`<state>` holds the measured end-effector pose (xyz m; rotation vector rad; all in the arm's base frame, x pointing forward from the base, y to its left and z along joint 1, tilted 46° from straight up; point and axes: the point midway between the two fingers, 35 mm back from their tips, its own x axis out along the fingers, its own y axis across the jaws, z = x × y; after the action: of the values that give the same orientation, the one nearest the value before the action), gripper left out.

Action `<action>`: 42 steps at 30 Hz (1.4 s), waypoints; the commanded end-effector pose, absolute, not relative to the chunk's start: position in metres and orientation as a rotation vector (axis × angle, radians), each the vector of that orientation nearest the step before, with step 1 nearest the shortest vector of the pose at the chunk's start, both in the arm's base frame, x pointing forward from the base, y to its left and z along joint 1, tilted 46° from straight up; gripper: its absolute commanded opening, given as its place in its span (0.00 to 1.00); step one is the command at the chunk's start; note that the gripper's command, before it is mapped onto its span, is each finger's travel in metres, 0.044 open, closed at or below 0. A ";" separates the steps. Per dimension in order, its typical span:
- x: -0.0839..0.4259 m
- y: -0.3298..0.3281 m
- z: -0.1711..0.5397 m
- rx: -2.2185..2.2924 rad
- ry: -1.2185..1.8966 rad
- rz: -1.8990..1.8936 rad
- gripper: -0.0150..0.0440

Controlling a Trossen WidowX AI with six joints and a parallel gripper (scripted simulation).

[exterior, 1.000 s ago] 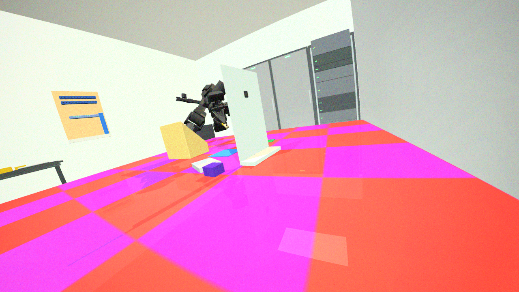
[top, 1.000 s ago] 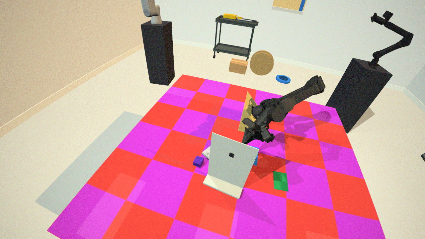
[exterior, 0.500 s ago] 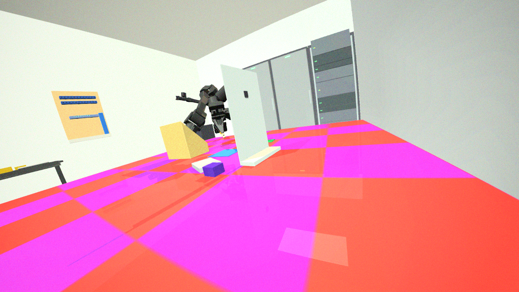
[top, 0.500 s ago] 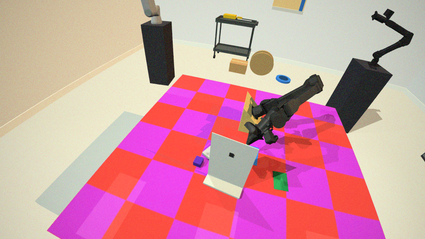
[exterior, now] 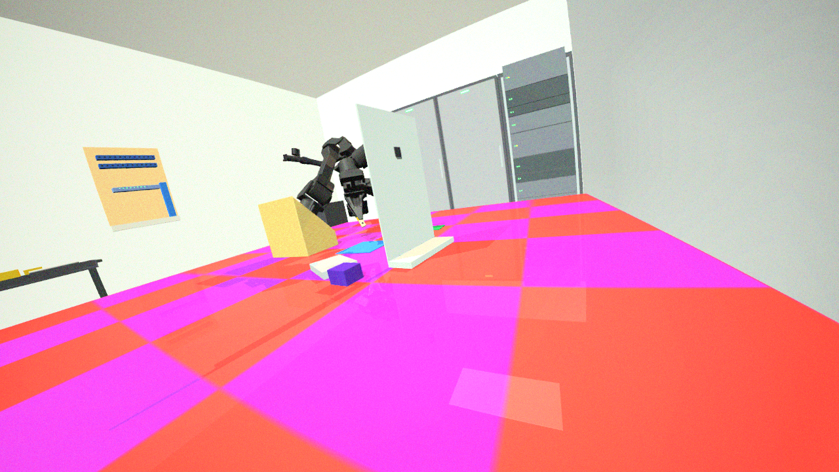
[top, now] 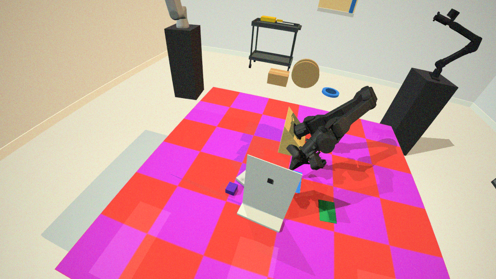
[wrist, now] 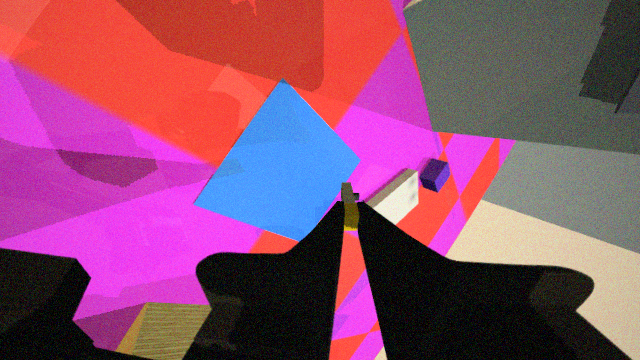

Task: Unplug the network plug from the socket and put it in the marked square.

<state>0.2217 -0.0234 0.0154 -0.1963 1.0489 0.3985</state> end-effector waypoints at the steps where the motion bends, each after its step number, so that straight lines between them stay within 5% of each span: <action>1: 0.221 -0.020 0.010 -0.192 1.057 0.395 0.25; 42: 0.225 0.014 -0.021 -0.188 1.055 0.396 0.25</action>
<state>0.2274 0.0111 -0.0171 -0.1919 1.0479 0.4029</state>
